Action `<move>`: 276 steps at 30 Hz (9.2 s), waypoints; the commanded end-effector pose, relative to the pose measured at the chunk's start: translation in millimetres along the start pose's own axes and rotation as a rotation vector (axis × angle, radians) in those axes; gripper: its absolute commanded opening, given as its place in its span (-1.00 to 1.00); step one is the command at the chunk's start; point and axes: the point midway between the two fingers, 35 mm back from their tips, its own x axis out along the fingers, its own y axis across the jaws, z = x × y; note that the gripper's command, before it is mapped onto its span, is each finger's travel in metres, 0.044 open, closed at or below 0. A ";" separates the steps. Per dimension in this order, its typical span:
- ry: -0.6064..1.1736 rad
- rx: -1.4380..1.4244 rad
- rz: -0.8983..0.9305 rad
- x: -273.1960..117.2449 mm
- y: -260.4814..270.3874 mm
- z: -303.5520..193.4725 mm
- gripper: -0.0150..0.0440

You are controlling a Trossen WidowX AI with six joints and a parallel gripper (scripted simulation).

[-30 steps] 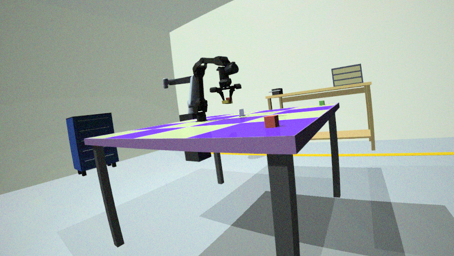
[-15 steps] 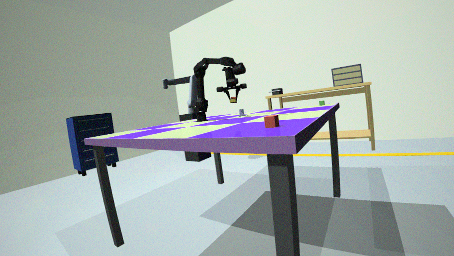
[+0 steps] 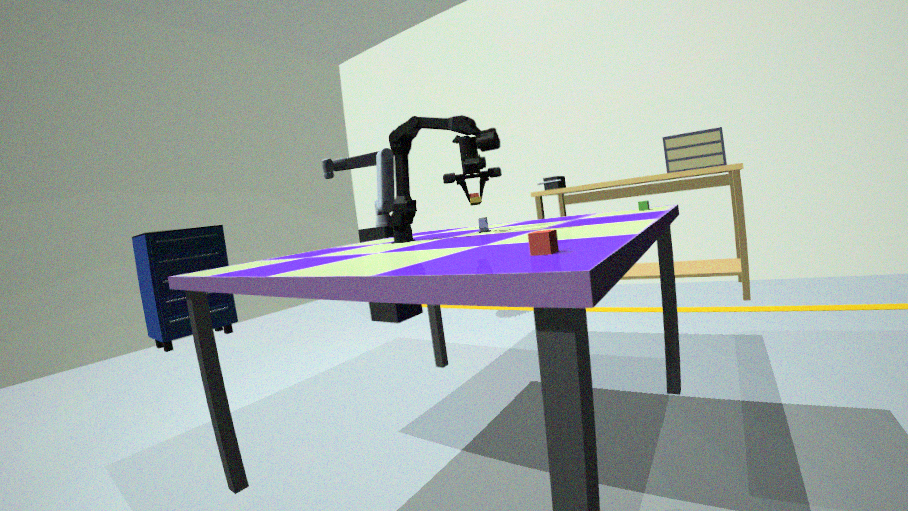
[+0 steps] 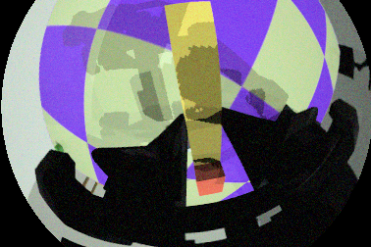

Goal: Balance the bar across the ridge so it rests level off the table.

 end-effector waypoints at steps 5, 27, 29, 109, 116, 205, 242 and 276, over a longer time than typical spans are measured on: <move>0.003 -0.028 0.001 -0.6 10.3 -29.5 -0.49; 0.007 -0.075 0.002 8.8 23.3 -74.9 -0.49; 0.007 -0.075 0.002 12.1 23.6 -75.1 -0.49; 0.007 -0.075 0.002 46.1 22.7 -74.7 -0.49; 0.007 -0.075 0.002 46.7 22.7 -74.7 -0.49; 0.007 -0.075 0.002 51.5 22.0 -74.2 -0.49; 0.005 -0.076 0.003 51.2 21.9 -74.0 -0.22; 0.005 -0.076 0.003 51.2 21.9 -74.0 0.09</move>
